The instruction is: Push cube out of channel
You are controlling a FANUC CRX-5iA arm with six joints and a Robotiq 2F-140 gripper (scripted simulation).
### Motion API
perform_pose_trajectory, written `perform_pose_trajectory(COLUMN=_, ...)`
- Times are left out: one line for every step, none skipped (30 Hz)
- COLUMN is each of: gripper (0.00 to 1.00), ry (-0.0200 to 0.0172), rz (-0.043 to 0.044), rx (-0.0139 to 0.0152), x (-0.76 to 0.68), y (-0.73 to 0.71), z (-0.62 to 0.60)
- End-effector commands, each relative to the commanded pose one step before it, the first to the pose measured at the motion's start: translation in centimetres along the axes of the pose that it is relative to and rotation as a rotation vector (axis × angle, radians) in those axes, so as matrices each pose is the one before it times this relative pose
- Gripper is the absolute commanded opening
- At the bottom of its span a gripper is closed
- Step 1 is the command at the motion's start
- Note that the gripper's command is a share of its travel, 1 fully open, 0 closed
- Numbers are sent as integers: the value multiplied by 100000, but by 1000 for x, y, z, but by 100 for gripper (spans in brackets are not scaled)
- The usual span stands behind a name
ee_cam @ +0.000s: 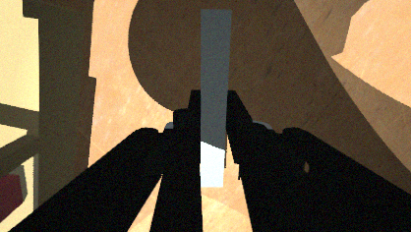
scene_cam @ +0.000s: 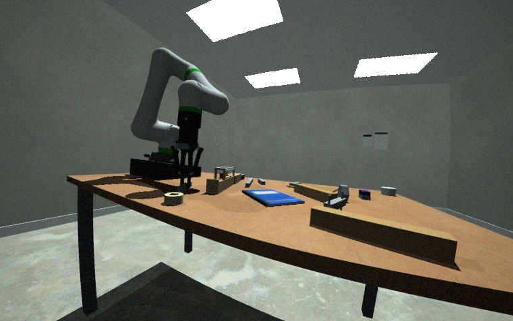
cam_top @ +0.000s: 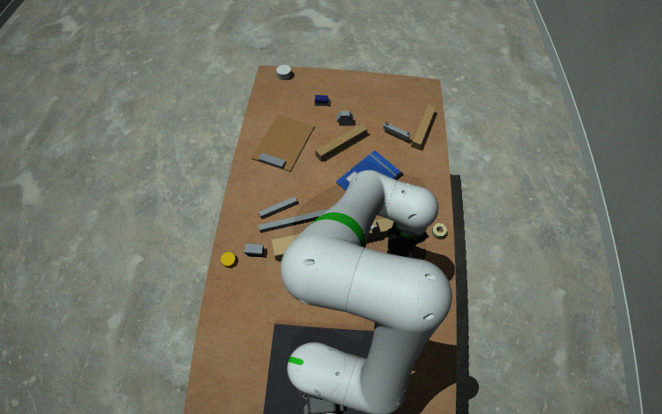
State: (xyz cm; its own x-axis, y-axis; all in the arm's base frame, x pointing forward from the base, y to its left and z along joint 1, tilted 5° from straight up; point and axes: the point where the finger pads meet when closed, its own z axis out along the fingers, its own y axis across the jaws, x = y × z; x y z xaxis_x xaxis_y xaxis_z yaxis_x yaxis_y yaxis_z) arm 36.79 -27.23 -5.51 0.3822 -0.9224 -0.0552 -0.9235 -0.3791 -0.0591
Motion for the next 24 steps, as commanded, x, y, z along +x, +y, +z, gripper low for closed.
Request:
perform_pose_trajectory(gripper=10, ry=116, rz=-17, rx=49, x=49, y=-21, z=-59)
perform_pose_trajectory(gripper=10, ry=0, rz=0, rx=0, x=0, y=0, z=0)
perform_pose_trajectory(gripper=10, ry=0, rz=0, rx=0, x=0, y=0, z=0)
perform_pose_trajectory(gripper=10, ry=0, rz=0, rx=0, x=0, y=0, z=0)
perform_pose_trajectory(gripper=10, ry=0, rz=0, rx=0, x=0, y=0, z=0)
perform_pose_trajectory(gripper=10, ry=0, rz=0, rx=0, x=0, y=0, z=-17)
perform_pose_trajectory(gripper=10, ry=0, rz=0, rx=0, x=0, y=0, z=-110)
perform_pose_trajectory(gripper=10, ry=0, rz=0, rx=0, x=0, y=0, z=-265)
perform_pose_trajectory(gripper=10, ry=0, rz=0, rx=0, x=0, y=0, z=-458)
perform_pose_trajectory(gripper=10, ry=0, rz=0, rx=0, x=0, y=0, z=0)
perform_pose_trajectory(gripper=10, ry=0, rz=0, rx=0, x=0, y=0, z=0)
perform_pose_trajectory(gripper=10, ry=0, rz=0, rx=0, x=0, y=0, z=-667)
perform_pose_trajectory(gripper=10, ry=0, rz=0, rx=0, x=0, y=0, z=-856)
perform_pose_trajectory(gripper=10, ry=0, rz=0, rx=0, x=0, y=0, z=-1011)
perform_pose_trajectory(gripper=10, ry=0, rz=0, rx=0, x=0, y=0, z=-1121)
perform_pose_trajectory(gripper=10, ry=0, rz=0, rx=0, x=0, y=0, z=-1178)
perform_pose_trajectory(gripper=10, ry=0, rz=0, rx=0, x=0, y=0, z=-1178)
perform_pose_trajectory(gripper=10, ry=0, rz=0, rx=0, x=0, y=0, z=-1122)
perform_pose_trajectory(gripper=10, ry=0, rz=0, rx=0, x=0, y=0, z=-1012)
perform_pose_trajectory(gripper=10, ry=0, rz=0, rx=0, x=0, y=0, z=-858)
perform_pose_trajectory(gripper=10, ry=0, rz=0, rx=0, x=0, y=0, z=-671)
perform_pose_trajectory(gripper=10, ry=0, rz=0, rx=0, x=0, y=0, z=-469)
perform_pose_trajectory(gripper=10, ry=0, rz=0, rx=0, x=0, y=0, z=-275)
perform_pose_trajectory(gripper=10, ry=0, rz=0, rx=0, x=0, y=0, z=-114)
